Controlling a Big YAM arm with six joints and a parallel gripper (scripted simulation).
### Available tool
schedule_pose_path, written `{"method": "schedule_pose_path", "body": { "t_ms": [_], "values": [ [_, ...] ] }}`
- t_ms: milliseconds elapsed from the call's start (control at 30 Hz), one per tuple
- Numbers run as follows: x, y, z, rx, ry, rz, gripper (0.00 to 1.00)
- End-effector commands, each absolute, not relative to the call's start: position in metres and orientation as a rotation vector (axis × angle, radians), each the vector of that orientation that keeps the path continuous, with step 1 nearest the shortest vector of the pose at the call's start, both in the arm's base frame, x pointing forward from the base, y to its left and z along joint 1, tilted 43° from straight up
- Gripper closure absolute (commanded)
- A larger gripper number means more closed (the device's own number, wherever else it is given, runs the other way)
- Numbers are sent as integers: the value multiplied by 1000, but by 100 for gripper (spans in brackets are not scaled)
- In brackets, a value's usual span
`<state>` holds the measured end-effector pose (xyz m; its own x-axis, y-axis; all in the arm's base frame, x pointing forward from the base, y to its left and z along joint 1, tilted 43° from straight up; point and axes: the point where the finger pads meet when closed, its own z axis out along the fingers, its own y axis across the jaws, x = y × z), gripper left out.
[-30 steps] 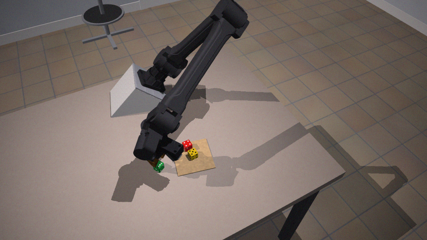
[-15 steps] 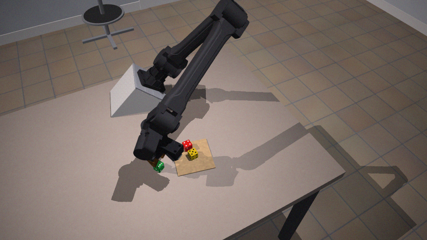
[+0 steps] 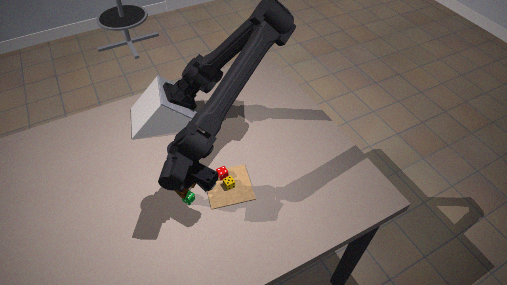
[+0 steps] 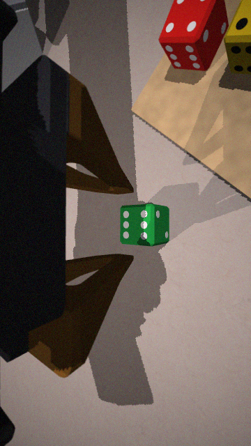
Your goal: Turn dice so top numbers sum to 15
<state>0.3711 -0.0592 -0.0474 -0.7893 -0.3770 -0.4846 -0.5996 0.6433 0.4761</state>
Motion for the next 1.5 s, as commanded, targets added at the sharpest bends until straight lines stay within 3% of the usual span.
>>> {"method": "schedule_pose_path", "body": {
  "t_ms": [0,1467],
  "values": [
    [377,-56,-50,-785,2519,913,55],
    [385,-60,-47,-786,2514,900,55]
  ]
}}
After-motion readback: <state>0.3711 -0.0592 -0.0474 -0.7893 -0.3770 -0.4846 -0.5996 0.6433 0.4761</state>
